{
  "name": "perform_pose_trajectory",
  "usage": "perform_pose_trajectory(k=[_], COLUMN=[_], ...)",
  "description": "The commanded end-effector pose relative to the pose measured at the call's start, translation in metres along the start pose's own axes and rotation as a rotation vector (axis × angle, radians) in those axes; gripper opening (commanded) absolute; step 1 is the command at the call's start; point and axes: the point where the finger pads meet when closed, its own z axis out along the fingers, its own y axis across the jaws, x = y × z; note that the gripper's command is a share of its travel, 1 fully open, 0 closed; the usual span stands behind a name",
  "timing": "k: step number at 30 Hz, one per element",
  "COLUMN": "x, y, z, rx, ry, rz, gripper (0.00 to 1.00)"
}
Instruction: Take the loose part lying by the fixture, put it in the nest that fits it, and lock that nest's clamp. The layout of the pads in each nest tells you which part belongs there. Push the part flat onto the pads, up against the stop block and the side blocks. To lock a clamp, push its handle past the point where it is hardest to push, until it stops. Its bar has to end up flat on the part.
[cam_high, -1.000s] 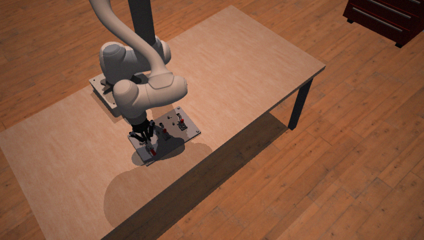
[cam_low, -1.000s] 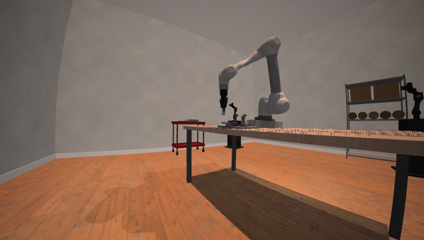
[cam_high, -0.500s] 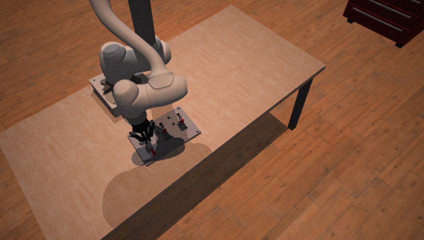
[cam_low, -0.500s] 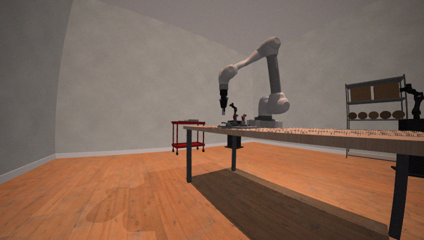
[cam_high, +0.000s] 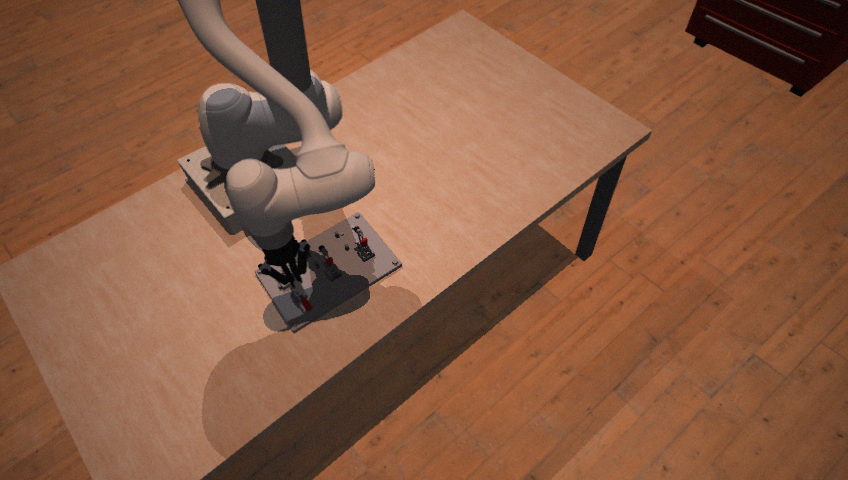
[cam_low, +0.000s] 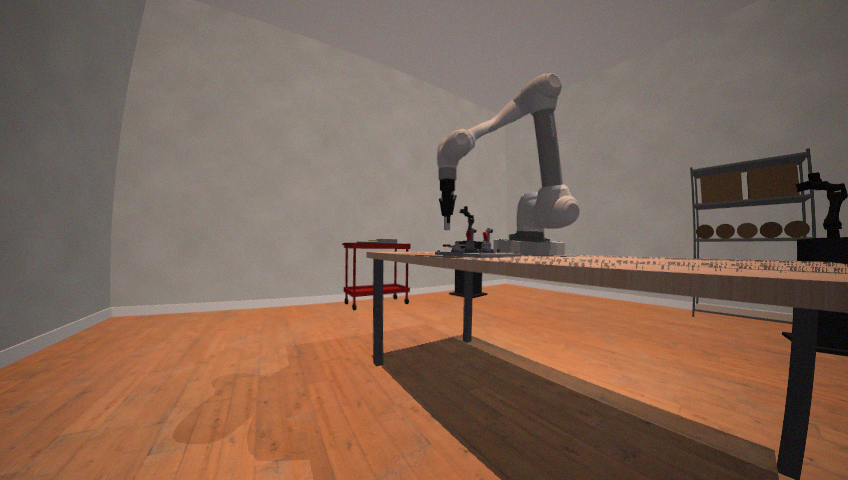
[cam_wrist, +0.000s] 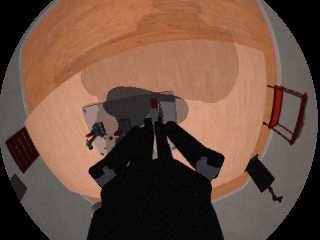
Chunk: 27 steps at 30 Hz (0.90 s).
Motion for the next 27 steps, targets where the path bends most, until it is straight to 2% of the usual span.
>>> perform_pose_trajectory(k=[1,12,13,27], x=[0.0,0.0,0.0,0.0], y=[0.0,0.0,0.0,0.0], z=[-0.0001,-0.0001,-0.0001,-0.0001], rx=[0.0,0.0,0.0,0.0], ry=[0.0,0.0,0.0,0.0], rz=[0.0,0.0,0.0,0.0], gripper=[0.1,0.1,1.0,1.0])
